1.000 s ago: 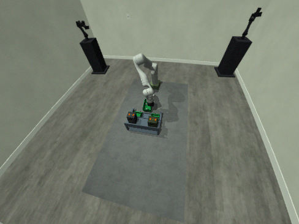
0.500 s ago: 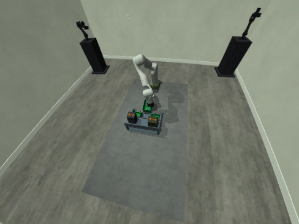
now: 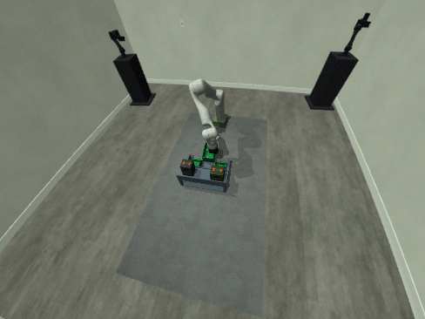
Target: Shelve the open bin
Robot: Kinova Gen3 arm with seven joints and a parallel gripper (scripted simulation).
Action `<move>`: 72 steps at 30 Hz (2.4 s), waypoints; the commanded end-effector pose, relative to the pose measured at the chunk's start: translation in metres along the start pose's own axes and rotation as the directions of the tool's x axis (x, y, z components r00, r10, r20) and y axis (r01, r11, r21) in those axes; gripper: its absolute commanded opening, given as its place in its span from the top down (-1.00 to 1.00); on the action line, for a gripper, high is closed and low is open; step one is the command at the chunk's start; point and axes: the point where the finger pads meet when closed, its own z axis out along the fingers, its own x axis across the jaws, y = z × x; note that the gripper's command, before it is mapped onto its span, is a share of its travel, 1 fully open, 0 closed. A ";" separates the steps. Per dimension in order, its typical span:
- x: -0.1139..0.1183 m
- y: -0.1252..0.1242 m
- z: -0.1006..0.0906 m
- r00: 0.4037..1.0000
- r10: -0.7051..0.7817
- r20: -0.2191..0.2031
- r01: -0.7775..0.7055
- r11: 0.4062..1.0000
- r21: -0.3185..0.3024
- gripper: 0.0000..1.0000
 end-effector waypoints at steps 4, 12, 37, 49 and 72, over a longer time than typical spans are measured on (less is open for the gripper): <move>0.001 0.006 -0.002 1.000 0.000 -0.001 0.000 1.000 -0.001 1.00; 0.001 0.015 -0.004 1.000 0.000 -0.001 0.000 1.000 -0.001 1.00; 0.001 0.039 -0.010 1.000 0.000 -0.001 0.000 1.000 -0.001 1.00; 0.001 0.050 -0.013 1.000 0.000 -0.001 0.000 1.000 -0.001 1.00; 0.001 0.060 -0.016 1.000 0.000 -0.001 0.000 1.000 -0.001 1.00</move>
